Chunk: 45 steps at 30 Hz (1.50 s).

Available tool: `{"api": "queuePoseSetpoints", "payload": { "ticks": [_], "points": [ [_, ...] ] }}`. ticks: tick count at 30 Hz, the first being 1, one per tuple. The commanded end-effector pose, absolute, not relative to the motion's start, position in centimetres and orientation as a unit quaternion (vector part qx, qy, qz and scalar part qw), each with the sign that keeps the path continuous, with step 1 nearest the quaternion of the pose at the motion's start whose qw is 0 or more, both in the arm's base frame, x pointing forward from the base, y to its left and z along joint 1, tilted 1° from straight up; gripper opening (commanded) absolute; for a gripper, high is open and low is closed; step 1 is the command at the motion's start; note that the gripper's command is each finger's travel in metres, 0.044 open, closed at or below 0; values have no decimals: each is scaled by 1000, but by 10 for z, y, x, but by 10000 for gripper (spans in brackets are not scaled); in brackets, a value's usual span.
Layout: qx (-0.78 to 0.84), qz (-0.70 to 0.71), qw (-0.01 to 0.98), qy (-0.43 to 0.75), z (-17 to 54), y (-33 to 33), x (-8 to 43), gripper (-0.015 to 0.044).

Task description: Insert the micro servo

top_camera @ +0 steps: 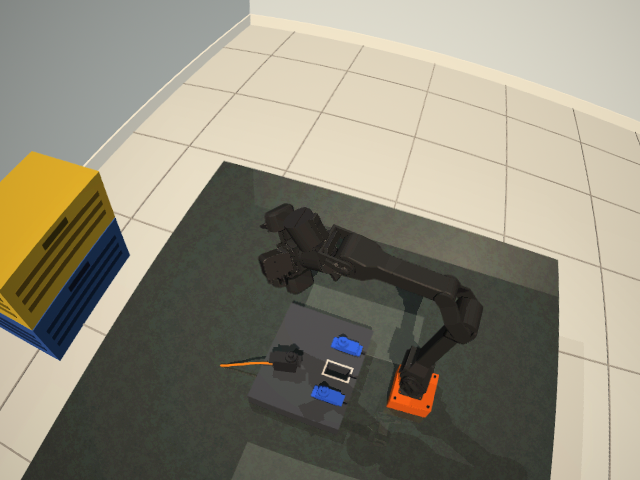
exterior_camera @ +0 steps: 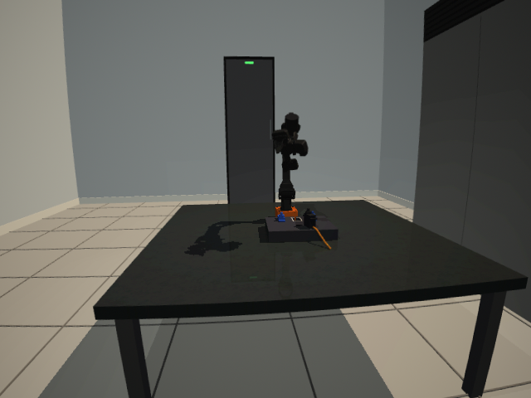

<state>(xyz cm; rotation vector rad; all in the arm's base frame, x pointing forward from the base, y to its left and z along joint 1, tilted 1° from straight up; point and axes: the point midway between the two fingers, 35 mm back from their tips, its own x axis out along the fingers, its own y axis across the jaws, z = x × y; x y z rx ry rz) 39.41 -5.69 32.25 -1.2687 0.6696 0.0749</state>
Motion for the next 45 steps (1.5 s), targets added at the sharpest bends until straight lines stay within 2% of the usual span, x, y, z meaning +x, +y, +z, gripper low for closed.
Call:
{"api": "queuePoseSetpoints", "payload": {
  "ticks": [1, 18, 37, 45],
  "points": [
    [-543, 63, 770, 329, 301, -43, 400, 440],
    [-329, 140, 803, 476, 213, 19, 391, 440],
    [-109, 102, 723, 675, 141, 73, 341, 440],
    [-102, 99, 718, 682, 133, 74, 339, 440]
  ]
}}
